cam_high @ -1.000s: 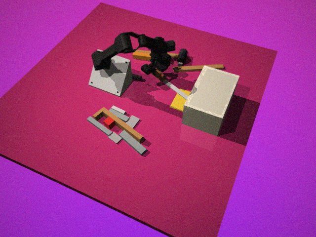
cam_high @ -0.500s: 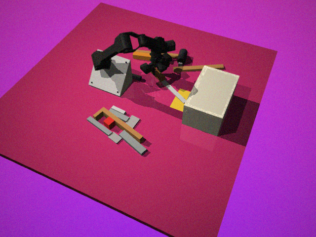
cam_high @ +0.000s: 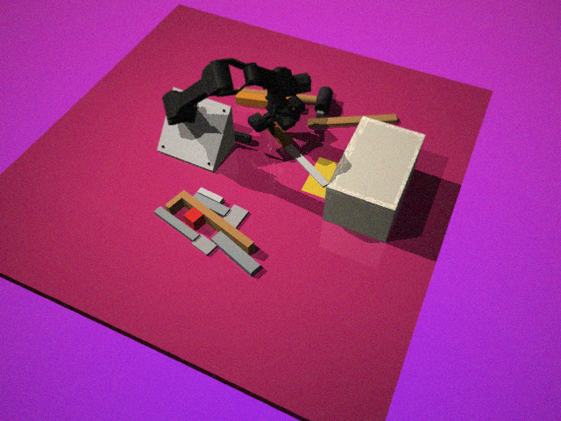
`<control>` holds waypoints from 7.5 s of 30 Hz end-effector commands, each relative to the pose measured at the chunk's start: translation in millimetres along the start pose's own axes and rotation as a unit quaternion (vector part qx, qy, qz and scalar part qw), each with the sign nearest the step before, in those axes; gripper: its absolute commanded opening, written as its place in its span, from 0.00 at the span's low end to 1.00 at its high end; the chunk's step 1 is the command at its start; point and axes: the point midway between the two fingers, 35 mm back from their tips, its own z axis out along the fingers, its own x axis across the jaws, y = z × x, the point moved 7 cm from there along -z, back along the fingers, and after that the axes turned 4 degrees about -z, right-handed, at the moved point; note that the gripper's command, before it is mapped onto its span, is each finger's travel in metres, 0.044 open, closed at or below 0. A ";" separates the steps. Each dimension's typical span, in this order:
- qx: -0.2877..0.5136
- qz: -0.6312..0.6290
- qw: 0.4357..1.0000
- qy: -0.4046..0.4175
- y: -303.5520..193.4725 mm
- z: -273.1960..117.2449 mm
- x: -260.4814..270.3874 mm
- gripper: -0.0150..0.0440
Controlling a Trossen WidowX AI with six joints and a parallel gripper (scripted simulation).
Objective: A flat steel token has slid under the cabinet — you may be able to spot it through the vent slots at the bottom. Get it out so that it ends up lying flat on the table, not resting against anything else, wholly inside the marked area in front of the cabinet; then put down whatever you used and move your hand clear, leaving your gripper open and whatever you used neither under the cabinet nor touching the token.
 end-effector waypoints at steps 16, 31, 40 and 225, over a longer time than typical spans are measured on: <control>0.000 0.009 1.000 0.002 13.2 -1.9 -17.5 0.25; 0.000 0.010 1.000 0.001 23.8 -1.8 -32.0 0.25; 0.000 0.010 1.000 0.001 30.2 -1.7 -40.8 0.25; -0.001 0.010 1.000 -0.004 110.4 -1.6 -229.4 0.25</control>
